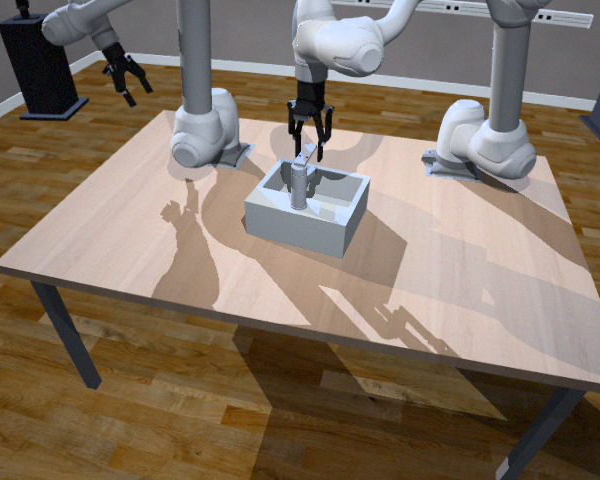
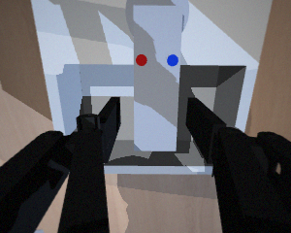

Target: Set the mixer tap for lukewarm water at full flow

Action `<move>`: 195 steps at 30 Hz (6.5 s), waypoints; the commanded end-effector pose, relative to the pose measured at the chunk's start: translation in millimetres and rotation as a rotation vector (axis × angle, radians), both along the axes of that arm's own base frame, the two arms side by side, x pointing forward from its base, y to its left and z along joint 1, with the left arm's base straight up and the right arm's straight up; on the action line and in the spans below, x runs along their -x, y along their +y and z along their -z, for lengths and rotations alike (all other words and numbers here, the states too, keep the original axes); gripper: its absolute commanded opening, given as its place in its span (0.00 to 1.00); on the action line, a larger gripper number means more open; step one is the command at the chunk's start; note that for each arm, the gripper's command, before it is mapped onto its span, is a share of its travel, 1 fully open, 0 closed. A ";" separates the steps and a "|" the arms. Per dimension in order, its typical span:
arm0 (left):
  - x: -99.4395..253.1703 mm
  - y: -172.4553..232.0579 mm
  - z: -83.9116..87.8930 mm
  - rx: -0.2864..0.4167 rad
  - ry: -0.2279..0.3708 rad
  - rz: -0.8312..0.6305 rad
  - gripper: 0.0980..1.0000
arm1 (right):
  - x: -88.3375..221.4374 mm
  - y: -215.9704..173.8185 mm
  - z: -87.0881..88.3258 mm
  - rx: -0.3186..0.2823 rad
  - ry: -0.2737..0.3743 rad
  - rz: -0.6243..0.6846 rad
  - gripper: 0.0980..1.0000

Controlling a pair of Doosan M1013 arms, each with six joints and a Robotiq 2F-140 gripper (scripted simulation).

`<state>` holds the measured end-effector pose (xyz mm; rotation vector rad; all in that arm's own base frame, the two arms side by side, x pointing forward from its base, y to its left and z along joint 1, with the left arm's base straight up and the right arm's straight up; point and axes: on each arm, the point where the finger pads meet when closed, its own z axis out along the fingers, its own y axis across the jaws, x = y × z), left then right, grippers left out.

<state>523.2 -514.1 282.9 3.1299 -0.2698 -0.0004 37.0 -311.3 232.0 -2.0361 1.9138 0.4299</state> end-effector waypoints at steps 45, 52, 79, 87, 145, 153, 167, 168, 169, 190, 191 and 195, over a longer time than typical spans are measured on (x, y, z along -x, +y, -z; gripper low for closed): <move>-0.4 -0.2 -1.3 0.001 -0.002 0.000 0.00 | -0.2 -0.4 -0.6 0.001 -0.001 0.000 1.00; -0.4 -0.2 -1.3 0.001 -0.002 0.000 0.00 | -0.2 -0.4 -0.6 0.001 -0.001 0.000 1.00; -6.6 -1.3 -16.0 0.001 -0.002 0.000 0.00 | -0.2 -0.4 -0.6 0.001 -0.001 0.000 1.00; -11.5 -2.1 -24.0 0.001 -0.002 0.000 0.00 | -0.2 -0.4 -0.6 0.001 -0.001 0.000 1.00; -12.5 -2.3 -25.4 0.001 -0.002 0.000 0.00 | -0.2 -0.4 -0.6 0.001 -0.001 0.000 1.00; -12.5 -2.3 -25.4 0.001 -0.002 0.000 0.00 | -0.2 -0.4 -0.6 0.001 -0.001 0.000 1.00; -12.5 -2.3 -25.4 0.001 -0.002 0.000 0.42 | -0.2 -0.4 -0.6 0.001 -0.001 0.000 1.00; -12.5 -2.3 -25.4 0.001 -0.002 0.000 0.42 | -0.2 -0.4 -0.6 0.001 -0.001 0.000 1.00; -12.5 -2.3 -25.4 0.001 -0.002 0.000 0.42 | -0.2 -0.4 -0.6 0.001 -0.001 0.000 1.00; -12.5 -2.3 -25.4 0.001 -0.002 0.000 0.42 | -0.2 -0.4 -0.6 0.001 -0.001 0.000 1.00; -12.5 -2.3 -25.4 0.001 -0.002 0.000 0.42 | -0.2 -0.4 -0.6 0.001 -0.001 0.000 1.00; -12.5 -2.3 -25.4 0.001 -0.002 0.000 0.42 | -0.2 -0.4 -0.6 0.001 -0.001 0.000 1.00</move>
